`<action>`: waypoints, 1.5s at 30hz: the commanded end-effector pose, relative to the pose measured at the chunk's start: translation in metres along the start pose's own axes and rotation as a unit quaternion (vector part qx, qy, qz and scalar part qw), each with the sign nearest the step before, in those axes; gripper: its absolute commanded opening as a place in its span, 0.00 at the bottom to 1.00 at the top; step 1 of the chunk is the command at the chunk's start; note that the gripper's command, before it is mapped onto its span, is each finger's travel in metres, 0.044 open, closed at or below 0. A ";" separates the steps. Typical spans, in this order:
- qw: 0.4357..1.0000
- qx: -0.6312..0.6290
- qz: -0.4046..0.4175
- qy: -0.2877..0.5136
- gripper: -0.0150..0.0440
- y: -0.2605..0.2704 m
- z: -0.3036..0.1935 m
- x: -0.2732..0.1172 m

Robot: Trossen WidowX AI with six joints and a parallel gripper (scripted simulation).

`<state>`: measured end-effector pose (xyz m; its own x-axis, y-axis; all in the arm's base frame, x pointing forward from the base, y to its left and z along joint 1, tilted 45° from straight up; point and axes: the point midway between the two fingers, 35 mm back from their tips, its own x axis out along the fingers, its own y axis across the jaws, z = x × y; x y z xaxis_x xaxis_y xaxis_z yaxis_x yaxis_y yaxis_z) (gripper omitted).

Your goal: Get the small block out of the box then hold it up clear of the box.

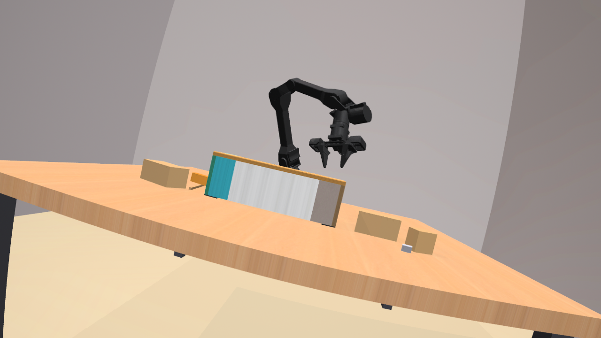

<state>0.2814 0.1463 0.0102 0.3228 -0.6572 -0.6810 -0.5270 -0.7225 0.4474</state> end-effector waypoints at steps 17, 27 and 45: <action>0.966 -0.254 0.009 0.034 0.74 0.010 0.024 0.057; 0.966 -0.254 0.010 0.035 0.74 0.022 0.035 0.089; 0.966 -0.254 0.010 0.035 0.74 0.024 0.043 0.117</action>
<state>0.2739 0.0650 -0.0796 0.3799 -0.6680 -0.6398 -0.0901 -0.7151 0.6932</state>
